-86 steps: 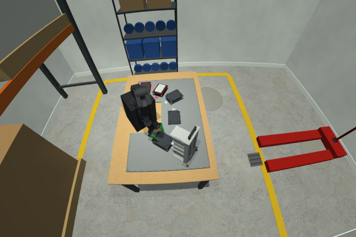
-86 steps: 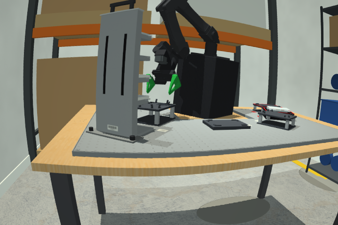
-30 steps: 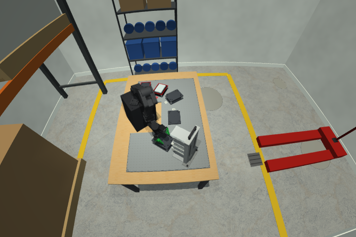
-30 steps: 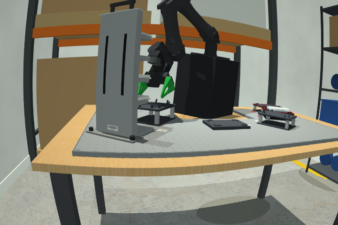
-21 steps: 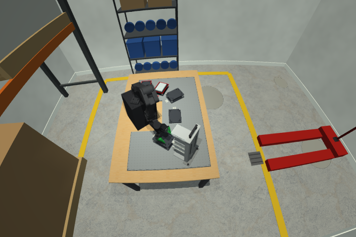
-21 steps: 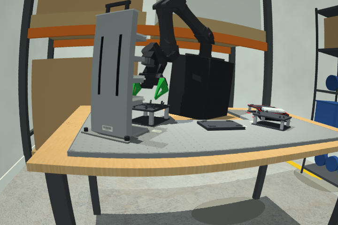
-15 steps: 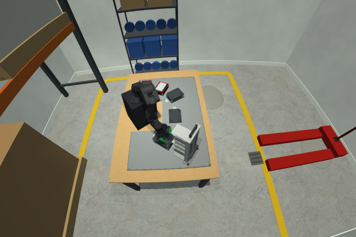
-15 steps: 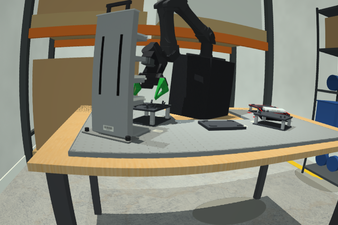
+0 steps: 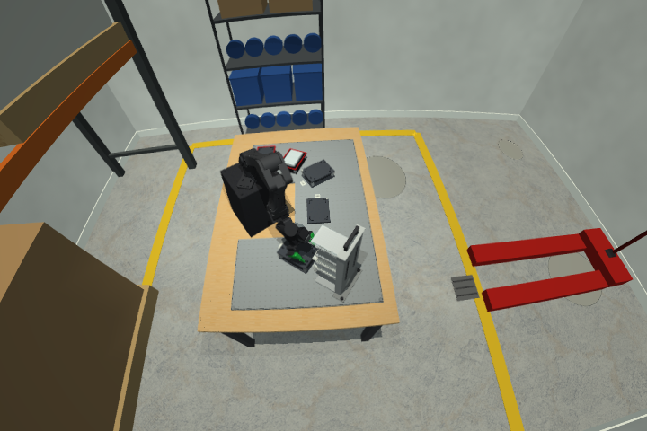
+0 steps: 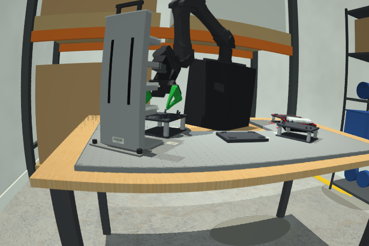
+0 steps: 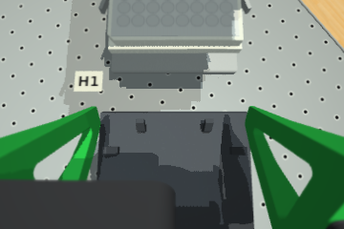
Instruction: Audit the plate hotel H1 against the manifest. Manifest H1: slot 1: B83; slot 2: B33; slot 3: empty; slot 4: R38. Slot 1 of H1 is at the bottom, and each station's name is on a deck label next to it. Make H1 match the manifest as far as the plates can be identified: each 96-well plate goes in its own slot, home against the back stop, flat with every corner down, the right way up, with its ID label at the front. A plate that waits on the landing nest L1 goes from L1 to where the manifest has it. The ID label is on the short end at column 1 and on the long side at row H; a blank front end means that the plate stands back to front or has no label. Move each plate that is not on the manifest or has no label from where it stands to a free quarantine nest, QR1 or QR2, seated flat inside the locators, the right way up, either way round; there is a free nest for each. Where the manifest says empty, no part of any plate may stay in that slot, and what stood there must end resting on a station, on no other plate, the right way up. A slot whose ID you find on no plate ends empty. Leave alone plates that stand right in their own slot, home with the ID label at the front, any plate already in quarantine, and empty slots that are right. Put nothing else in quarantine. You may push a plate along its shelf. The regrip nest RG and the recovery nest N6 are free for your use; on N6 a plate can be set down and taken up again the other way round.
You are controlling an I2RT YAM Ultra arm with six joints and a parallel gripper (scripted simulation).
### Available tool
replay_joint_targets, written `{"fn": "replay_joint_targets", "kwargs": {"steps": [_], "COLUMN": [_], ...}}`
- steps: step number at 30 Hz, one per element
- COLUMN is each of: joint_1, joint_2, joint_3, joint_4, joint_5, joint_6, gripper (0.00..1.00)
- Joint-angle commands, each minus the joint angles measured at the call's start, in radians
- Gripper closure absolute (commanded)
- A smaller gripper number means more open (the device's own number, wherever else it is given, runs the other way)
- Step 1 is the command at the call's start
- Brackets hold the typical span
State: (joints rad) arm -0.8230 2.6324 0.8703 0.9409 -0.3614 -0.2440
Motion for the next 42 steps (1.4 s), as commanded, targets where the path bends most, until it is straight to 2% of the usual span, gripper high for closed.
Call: {"fn": "replay_joint_targets", "kwargs": {"steps": [1,18,21,22,28,42], "joint_1": [0.012,0.036,0.038,0.033,0.048,0.065], "joint_2": [-0.030,0.011,0.008,-0.011,0.016,0.024], "joint_3": [0.037,0.112,0.117,0.126,0.157,0.222], "joint_4": [-0.020,-0.083,-0.087,-0.093,-0.118,-0.168], "joint_5": [0.006,0.022,0.023,0.020,0.029,0.042], "joint_6": [0.011,0.029,0.030,0.030,0.038,0.051], "gripper": [0.00,0.00,0.00,0.00,0.00,0.00]}}
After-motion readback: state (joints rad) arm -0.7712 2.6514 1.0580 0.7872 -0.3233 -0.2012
